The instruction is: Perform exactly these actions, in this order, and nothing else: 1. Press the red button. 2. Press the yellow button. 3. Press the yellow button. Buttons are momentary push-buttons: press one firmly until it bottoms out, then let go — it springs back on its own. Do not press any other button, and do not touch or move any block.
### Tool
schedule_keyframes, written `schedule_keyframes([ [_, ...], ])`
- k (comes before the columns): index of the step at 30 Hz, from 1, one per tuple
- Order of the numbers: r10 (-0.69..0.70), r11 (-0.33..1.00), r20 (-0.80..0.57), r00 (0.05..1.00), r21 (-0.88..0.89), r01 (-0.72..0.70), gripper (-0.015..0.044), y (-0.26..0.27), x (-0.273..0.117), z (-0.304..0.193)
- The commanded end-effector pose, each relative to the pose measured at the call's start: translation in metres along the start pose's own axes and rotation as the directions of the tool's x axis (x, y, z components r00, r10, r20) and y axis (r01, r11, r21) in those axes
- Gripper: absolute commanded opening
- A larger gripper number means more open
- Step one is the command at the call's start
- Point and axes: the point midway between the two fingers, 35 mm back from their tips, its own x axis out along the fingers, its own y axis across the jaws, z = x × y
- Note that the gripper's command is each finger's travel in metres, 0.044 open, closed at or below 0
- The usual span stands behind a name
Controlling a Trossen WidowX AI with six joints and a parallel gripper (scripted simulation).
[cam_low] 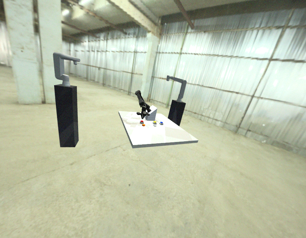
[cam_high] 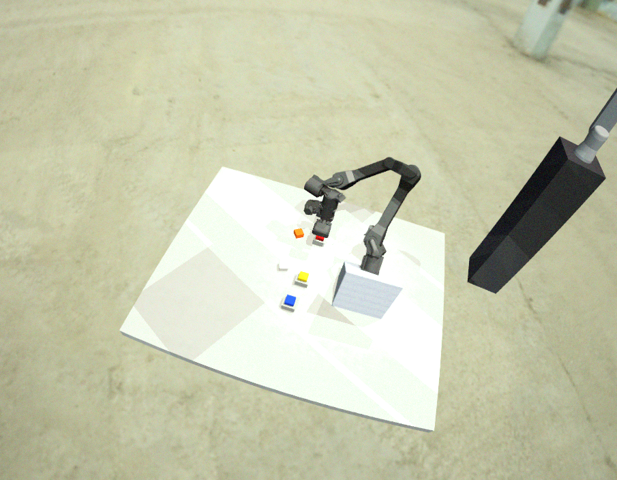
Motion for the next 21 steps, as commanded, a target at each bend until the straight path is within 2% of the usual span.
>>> schedule_keyframes([
  [1,0.003,1.000,0.000,1.000,-0.005,-0.003,0.0020,0.001,0.001,0.000],
  [21,0.002,1.000,-0.001,1.000,-0.005,-0.002,0.0020,0.001,0.028,0.000],
])
